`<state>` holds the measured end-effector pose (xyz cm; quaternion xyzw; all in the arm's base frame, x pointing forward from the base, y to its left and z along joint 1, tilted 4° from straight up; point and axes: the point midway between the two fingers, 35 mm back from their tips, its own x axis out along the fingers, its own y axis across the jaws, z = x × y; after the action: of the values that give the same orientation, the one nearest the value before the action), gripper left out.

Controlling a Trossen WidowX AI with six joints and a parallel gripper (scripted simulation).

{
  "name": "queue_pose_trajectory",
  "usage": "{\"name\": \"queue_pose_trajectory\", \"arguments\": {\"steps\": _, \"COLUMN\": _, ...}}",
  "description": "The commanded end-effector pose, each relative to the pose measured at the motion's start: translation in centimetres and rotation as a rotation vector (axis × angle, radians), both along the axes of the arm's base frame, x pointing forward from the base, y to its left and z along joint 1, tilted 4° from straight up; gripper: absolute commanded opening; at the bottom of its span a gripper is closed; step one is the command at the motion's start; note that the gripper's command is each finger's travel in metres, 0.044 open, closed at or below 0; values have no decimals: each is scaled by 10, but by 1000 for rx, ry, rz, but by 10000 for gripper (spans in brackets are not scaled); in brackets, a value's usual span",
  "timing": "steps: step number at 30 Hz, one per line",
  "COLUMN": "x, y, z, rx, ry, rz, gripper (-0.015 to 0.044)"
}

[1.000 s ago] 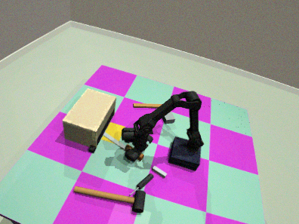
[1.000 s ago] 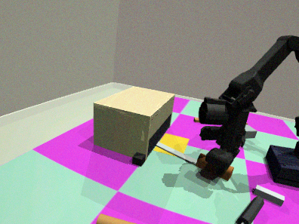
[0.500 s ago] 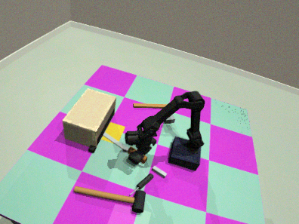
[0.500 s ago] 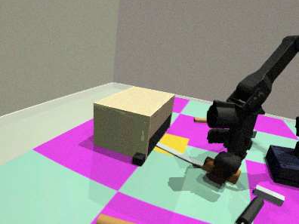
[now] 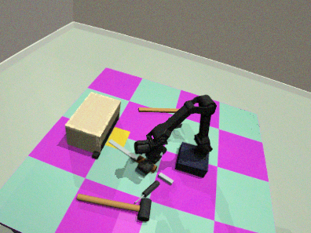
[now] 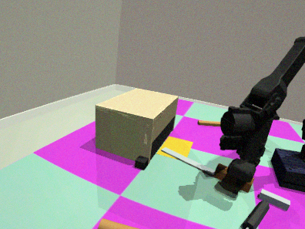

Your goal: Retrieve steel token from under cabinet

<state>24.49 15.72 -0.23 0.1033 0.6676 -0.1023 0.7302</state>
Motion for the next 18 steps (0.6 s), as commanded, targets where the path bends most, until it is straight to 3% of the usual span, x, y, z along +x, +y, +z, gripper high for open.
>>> {"name": "queue_pose_trajectory", "arguments": {"steps": 1, "x": -8, "y": 2, "z": -2, "rx": 0, "ry": 3, "rz": -3, "gripper": 0}}
{"name": "queue_pose_trajectory", "arguments": {"steps": 18, "x": -9, "y": 14, "z": 2, "rx": 1, "ry": 3, "rz": -6, "gripper": 0}}
